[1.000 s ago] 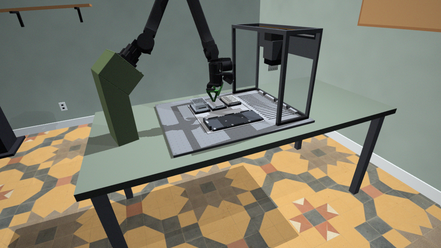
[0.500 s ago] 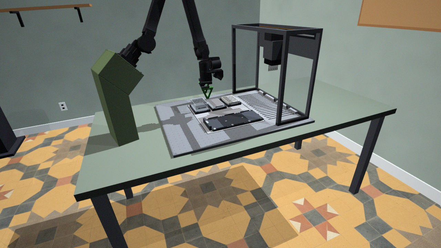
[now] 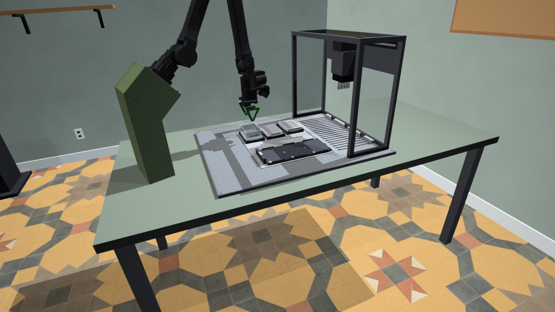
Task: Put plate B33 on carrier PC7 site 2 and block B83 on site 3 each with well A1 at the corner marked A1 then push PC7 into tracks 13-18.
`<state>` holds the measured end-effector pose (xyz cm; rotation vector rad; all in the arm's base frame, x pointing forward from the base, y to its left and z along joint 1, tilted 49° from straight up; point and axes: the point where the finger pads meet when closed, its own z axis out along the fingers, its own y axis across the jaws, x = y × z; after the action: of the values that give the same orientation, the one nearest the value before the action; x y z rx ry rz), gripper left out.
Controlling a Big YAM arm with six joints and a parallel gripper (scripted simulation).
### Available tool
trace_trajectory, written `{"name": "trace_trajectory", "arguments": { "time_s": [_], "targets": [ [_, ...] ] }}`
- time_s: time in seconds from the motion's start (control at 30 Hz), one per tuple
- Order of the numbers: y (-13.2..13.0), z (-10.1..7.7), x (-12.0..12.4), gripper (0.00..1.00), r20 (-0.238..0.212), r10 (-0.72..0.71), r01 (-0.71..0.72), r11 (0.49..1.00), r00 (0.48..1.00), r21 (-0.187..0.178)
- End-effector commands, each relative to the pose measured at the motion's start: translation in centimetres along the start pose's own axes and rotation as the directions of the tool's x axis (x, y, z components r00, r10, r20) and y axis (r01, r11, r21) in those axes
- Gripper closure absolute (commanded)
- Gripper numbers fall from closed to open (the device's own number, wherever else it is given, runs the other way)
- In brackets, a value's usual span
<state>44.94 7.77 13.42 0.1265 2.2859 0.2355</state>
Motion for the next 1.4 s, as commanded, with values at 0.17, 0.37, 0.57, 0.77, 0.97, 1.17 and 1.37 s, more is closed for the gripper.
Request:
{"name": "trace_trajectory", "arguments": {
  "time_s": [0.17,0.37,0.57,0.77,0.97,1.17,1.37],
  "targets": [
    [-0.27,0.21,0.17,0.0,0.0,-0.221,0.221,0.975,0.975,0.007],
    [-0.55,0.21,0.1,0.0,-0.002,-0.345,0.345,0.939,0.939,0.011],
    [-0.53,0.21,0.11,0.0,-0.004,-0.525,0.525,0.851,0.851,0.01],
    [-0.52,0.21,0.12,0.0,-0.006,-0.683,0.683,0.73,0.73,0.008],
    [-0.51,0.21,0.13,0.0,-0.007,-0.774,0.774,0.633,0.633,0.007],
    [-0.51,0.22,0.15,0.0,-0.008,-0.885,0.885,0.466,0.466,0.005],
    [-0.5,0.22,0.18,0.0,-0.009,-0.95,0.95,0.313,0.313,0.003]
  ]
}}
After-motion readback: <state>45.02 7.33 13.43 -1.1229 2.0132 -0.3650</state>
